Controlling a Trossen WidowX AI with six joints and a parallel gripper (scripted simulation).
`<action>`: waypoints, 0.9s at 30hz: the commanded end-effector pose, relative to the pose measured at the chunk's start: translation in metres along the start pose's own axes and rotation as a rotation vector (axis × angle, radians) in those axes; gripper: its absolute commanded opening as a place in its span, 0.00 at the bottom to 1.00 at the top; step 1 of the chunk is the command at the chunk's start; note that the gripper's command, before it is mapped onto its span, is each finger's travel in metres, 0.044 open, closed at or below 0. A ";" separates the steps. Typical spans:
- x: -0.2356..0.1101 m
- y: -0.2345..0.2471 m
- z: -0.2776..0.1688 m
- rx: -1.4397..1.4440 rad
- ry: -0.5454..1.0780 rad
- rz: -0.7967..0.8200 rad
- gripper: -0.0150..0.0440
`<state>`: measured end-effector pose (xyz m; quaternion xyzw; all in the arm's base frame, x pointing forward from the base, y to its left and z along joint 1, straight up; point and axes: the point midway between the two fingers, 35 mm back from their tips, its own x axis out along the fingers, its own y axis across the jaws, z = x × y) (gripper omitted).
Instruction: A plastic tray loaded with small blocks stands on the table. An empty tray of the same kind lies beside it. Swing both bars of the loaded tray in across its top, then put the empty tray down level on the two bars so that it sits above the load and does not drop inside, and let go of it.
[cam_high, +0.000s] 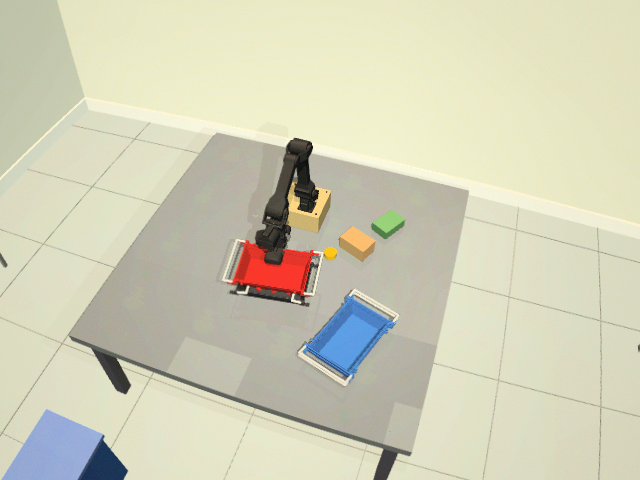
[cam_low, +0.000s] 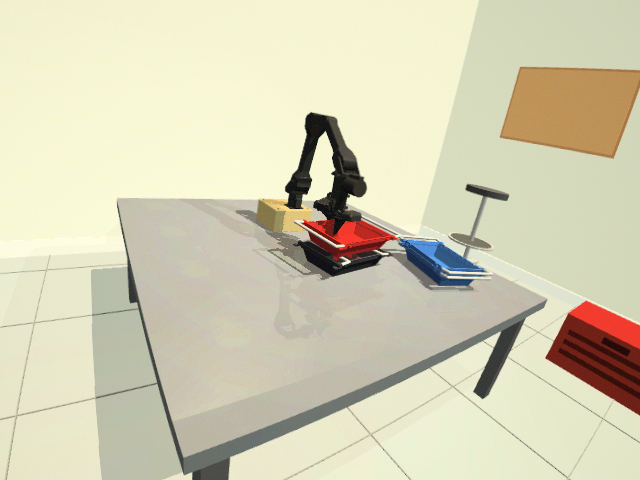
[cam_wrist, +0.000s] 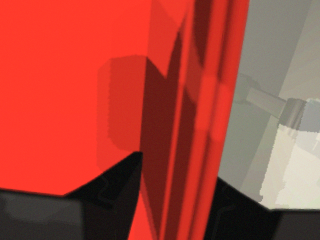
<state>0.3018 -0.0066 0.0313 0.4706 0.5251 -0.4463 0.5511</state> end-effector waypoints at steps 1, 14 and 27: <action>0.005 -0.005 0.000 -0.002 0.000 -0.027 0.25; 0.005 -0.005 0.000 -0.002 0.000 -0.027 0.33; 0.005 -0.005 0.000 -0.002 0.000 -0.027 0.65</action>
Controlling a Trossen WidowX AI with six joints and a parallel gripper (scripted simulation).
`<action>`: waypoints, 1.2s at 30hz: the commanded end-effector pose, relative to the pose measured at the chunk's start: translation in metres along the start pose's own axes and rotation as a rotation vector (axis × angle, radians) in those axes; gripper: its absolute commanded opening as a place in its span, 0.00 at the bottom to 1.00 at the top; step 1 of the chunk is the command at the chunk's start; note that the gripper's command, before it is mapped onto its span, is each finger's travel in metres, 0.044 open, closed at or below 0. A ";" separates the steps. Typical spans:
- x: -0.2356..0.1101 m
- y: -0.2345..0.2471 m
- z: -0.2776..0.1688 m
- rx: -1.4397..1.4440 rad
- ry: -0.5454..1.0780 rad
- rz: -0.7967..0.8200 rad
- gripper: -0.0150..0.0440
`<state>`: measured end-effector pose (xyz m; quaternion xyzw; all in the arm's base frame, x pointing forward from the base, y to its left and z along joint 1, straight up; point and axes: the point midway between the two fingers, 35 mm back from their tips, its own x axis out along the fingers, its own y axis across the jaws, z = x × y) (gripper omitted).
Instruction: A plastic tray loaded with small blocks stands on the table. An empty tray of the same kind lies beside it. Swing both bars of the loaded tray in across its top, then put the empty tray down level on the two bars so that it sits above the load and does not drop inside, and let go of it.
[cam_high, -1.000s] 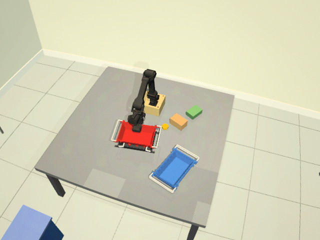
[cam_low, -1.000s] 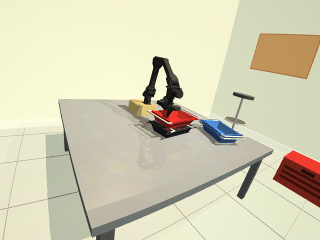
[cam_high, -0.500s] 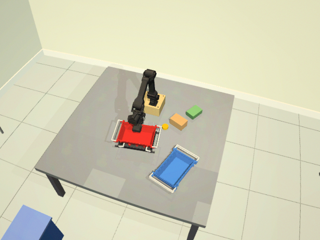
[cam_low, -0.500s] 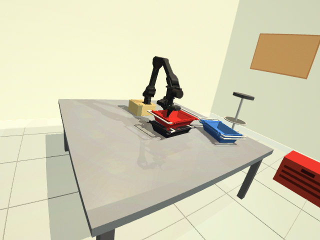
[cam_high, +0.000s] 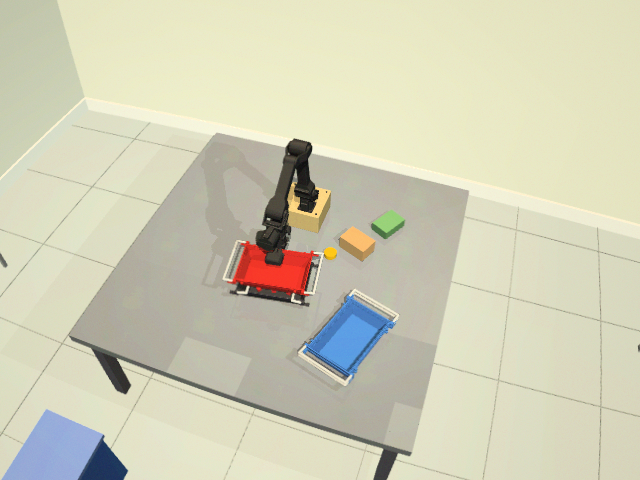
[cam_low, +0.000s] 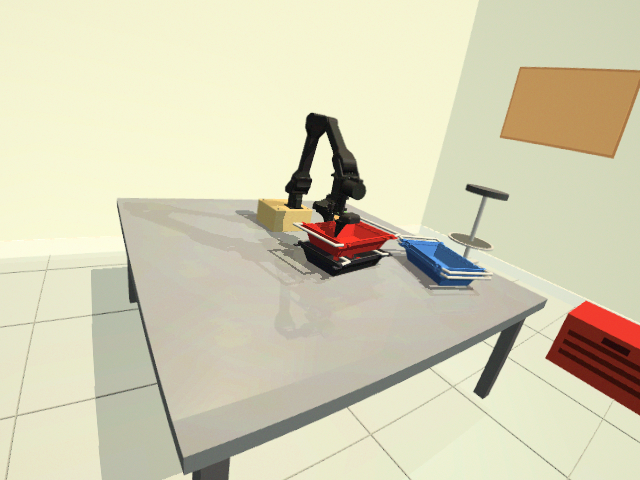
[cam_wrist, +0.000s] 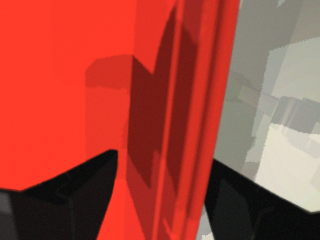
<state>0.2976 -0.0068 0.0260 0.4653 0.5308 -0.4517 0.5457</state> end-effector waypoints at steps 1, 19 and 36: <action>0.000 -0.001 0.000 -0.002 -0.002 -0.005 0.68; 0.000 0.000 0.000 0.000 0.000 0.000 1.00; -0.087 0.005 0.001 -0.001 -0.002 -0.003 1.00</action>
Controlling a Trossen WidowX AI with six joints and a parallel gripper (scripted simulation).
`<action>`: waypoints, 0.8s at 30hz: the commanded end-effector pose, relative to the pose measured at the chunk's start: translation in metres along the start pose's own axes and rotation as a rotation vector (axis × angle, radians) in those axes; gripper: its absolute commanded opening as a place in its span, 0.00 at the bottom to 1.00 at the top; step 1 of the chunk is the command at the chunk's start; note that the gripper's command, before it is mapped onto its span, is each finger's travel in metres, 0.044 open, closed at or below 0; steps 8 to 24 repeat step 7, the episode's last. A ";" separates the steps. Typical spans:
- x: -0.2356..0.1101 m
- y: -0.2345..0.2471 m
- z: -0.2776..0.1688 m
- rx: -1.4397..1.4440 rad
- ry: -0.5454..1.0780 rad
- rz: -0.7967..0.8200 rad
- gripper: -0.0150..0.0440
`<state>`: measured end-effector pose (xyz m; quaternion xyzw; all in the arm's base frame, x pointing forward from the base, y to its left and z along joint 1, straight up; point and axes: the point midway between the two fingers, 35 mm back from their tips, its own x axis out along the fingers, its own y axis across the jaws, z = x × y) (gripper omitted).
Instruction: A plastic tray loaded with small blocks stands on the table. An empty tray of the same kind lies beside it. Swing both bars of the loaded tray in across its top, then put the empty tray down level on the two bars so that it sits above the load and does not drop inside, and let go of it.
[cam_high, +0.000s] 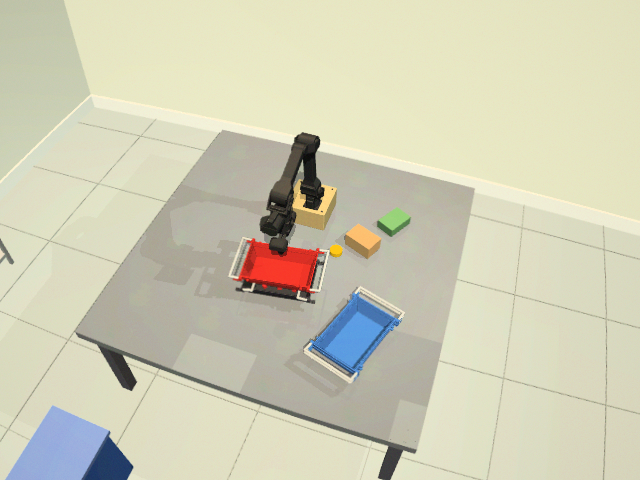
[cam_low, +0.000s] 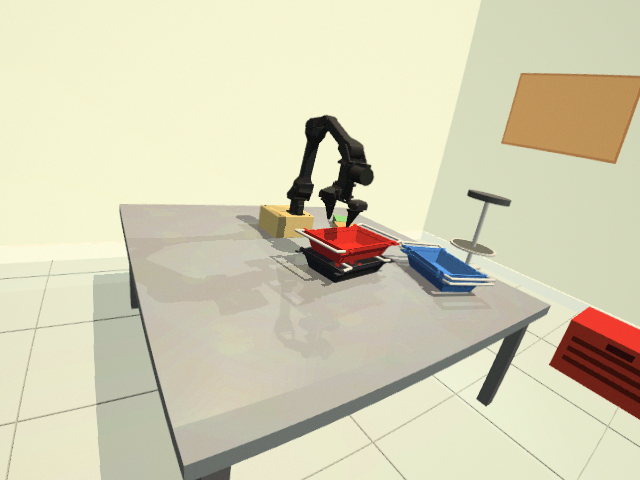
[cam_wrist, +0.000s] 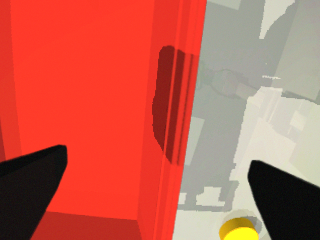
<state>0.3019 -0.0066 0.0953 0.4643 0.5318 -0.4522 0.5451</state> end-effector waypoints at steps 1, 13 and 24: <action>-0.024 -0.003 0.000 -0.001 -0.002 -0.001 1.00; -0.036 -0.005 -0.001 -0.001 -0.001 0.005 1.00; -0.036 -0.005 -0.001 -0.001 -0.001 0.005 1.00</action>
